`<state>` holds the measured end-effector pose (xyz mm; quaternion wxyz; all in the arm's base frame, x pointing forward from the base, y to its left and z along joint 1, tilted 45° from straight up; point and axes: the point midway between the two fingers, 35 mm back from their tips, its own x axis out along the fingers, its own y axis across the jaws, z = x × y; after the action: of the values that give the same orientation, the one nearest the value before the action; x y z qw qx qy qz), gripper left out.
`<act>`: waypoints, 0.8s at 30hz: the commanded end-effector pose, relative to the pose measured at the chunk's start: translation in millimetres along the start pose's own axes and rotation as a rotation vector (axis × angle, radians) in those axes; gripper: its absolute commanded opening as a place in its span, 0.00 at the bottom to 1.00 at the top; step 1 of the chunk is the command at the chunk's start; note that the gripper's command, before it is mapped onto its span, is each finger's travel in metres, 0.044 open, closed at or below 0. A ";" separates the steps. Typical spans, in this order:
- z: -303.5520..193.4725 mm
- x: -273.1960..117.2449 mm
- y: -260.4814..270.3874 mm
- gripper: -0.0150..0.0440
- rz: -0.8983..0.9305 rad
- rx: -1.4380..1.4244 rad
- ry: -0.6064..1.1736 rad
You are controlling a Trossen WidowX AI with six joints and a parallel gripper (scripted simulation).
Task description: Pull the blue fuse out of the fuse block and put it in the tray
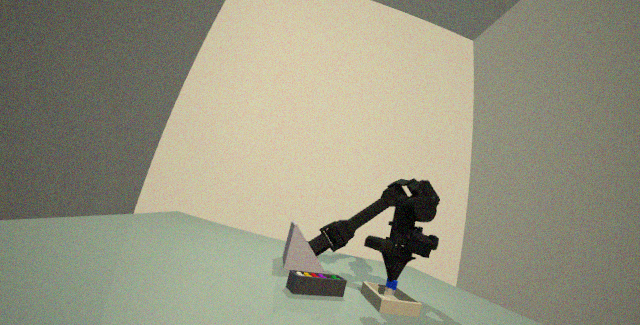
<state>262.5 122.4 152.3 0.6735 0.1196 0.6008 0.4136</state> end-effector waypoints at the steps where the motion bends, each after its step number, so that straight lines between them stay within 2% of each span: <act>1: 0.1 -0.6 -0.2 0.34 0.000 0.000 -0.001; 12: 0.2 -2.7 -0.2 0.81 0.000 0.000 -0.001; 16: -0.1 -35.2 0.6 0.81 0.002 0.003 -0.003; 24: -0.2 -37.2 0.7 0.81 0.003 0.003 -0.003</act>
<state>264.4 97.8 179.6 0.6761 0.1237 0.5979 0.4124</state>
